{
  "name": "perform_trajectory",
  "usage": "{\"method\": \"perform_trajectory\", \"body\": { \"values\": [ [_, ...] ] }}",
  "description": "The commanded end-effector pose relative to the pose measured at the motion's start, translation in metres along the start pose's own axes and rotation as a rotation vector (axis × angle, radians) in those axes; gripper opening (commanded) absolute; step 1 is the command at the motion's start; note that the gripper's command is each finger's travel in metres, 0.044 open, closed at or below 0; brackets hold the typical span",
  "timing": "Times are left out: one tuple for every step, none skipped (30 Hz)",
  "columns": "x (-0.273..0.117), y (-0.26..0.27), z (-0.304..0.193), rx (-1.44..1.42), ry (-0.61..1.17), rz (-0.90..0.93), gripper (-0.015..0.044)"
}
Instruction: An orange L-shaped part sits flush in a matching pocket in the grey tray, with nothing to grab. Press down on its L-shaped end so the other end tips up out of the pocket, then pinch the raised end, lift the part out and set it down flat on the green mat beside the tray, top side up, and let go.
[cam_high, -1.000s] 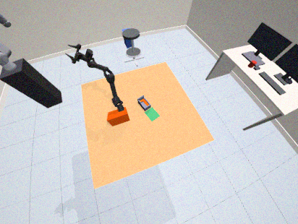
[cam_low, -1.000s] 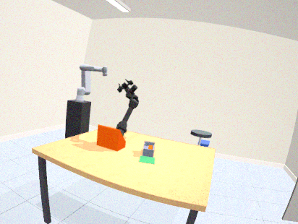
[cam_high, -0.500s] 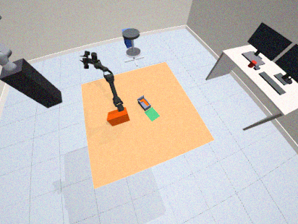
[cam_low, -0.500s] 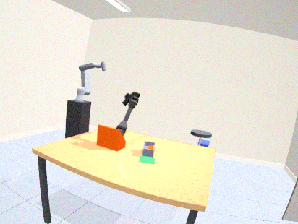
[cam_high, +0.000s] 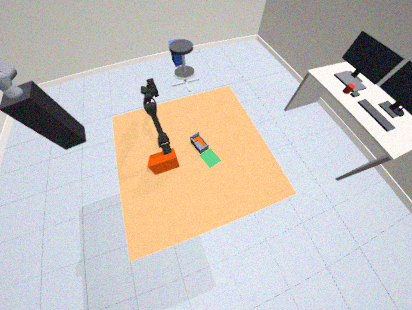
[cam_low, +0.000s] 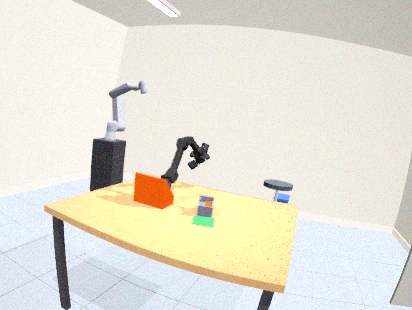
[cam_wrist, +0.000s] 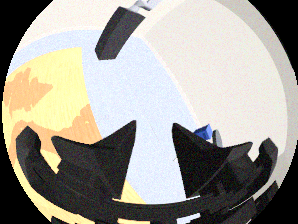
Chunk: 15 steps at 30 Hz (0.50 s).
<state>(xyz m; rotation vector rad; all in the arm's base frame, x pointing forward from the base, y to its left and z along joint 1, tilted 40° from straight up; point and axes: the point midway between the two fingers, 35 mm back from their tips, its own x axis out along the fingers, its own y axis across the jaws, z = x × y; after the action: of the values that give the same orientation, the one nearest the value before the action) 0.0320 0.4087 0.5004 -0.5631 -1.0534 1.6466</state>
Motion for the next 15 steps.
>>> {"method": "perform_trajectory", "body": {
  "values": [
    [-0.025,0.003,-0.072,0.117,0.197,0.020,0.0180],
    [-0.033,0.004,-0.089,0.147,0.245,0.024,0.0180],
    [-0.042,0.005,-0.106,0.177,0.292,0.023,0.0180],
    [-0.053,0.006,-0.121,0.225,0.336,0.022,0.0180],
    [-0.064,0.008,-0.136,0.274,0.380,0.019,0.0180],
    [-0.076,0.009,-0.151,0.313,0.426,0.014,0.0180],
    [-0.088,0.011,-0.166,0.348,0.473,0.012,0.0180],
    [-0.101,0.013,-0.180,0.380,0.518,0.007,0.0180],
    [-0.114,0.016,-0.194,0.417,0.563,0.003,0.0180],
    [-0.130,0.017,-0.205,0.436,0.606,-0.004,0.0180],
    [-0.144,0.021,-0.218,0.476,0.650,-0.010,0.0180],
    [-0.159,0.024,-0.229,0.516,0.693,-0.022,0.0180],
    [-0.174,0.028,-0.240,0.559,0.736,-0.031,0.0180],
    [-0.190,0.032,-0.250,0.603,0.778,-0.041,0.0180],
    [-0.206,0.037,-0.259,0.648,0.819,-0.052,0.0180]
  ]
}}
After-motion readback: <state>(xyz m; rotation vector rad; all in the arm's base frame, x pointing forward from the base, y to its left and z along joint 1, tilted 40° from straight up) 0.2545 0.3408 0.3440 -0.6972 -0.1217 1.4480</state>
